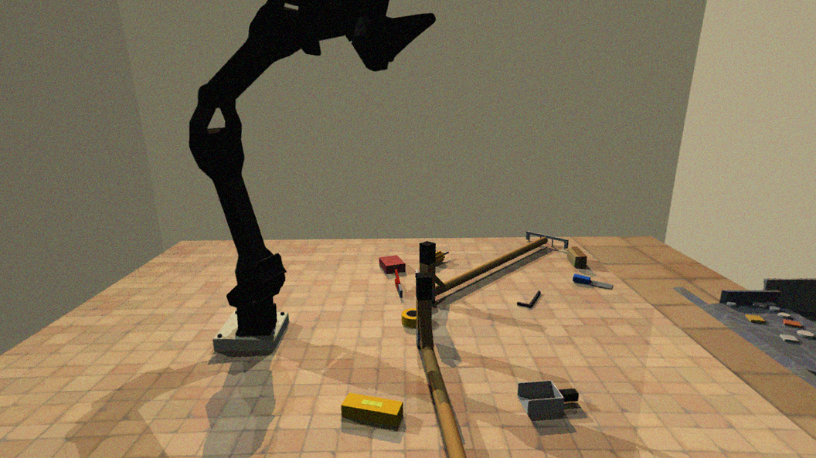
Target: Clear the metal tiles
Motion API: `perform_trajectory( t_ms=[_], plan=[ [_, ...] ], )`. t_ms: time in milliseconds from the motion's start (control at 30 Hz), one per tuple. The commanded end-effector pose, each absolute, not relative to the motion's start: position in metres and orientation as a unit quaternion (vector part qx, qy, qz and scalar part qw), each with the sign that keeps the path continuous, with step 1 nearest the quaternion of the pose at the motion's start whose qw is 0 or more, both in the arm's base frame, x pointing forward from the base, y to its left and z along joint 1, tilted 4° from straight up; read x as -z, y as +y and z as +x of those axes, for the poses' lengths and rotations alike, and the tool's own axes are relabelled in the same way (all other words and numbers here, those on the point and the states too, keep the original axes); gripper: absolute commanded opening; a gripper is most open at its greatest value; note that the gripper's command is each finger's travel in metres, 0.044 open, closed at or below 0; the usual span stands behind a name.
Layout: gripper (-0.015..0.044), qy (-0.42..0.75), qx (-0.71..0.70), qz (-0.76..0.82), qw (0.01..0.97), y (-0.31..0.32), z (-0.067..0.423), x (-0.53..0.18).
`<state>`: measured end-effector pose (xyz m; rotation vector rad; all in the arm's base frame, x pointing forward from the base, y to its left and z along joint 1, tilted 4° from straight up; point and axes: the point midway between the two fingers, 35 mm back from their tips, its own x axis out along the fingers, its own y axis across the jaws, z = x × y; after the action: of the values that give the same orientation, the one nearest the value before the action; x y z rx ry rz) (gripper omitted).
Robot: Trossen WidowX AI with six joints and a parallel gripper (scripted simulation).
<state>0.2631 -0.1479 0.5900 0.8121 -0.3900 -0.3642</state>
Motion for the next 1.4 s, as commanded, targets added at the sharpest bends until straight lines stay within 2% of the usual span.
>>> perform_trajectory(
  t_ms=[0, 1367],
  plan=[
    [0.0440, -0.172, 0.207, 0.362, 0.893, -0.156, 0.251, -0.579],
    [0.0440, 0.046, 0.465, 0.145, 0.872, -0.195, 0.123, -0.464]
  ],
)
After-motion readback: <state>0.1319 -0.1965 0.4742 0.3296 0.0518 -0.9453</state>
